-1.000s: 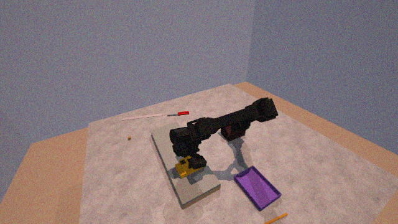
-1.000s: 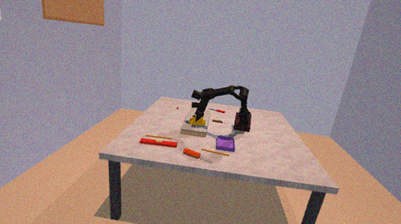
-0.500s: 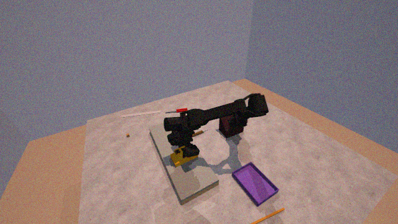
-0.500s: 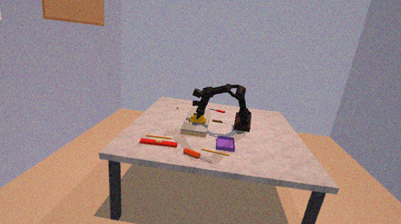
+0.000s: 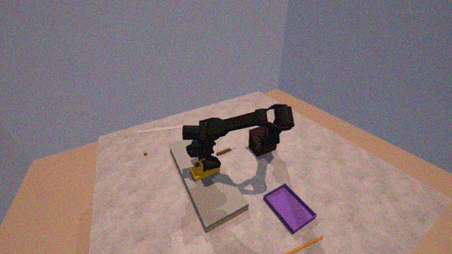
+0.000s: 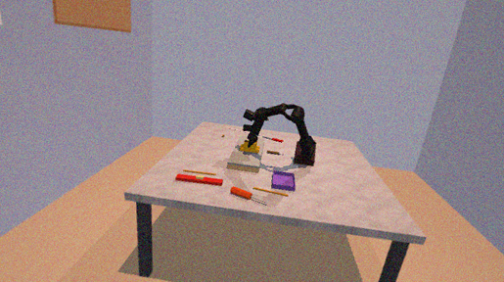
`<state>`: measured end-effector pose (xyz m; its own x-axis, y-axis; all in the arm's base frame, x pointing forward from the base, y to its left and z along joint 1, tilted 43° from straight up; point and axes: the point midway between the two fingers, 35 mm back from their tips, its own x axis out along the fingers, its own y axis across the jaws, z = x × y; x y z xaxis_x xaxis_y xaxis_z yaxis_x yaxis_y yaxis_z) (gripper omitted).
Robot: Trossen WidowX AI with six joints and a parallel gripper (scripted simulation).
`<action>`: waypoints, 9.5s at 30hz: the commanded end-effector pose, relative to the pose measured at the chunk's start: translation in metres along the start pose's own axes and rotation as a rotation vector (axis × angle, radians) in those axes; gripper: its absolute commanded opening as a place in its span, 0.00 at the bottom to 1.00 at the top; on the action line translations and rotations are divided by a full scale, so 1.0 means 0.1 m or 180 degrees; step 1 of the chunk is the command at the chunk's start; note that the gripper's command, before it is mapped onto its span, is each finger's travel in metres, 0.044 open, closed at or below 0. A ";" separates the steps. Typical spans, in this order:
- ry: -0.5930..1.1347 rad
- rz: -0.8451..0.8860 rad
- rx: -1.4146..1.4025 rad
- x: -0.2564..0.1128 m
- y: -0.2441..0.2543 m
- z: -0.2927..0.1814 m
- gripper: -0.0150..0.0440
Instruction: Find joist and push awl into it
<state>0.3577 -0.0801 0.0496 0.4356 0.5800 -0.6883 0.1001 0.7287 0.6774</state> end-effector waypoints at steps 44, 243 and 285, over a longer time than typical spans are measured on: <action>0.0001 -0.0045 -0.0003 -0.02 -1.52 -0.01 0.25; -0.0006 0.1380 -0.4767 -0.78 3.16 -1.98 0.25; -0.0019 0.1396 -0.4775 -0.28 3.17 -2.17 0.25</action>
<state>0.1827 0.2125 0.2278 0.1899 0.8372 -0.5128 -0.9803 0.1902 -0.0525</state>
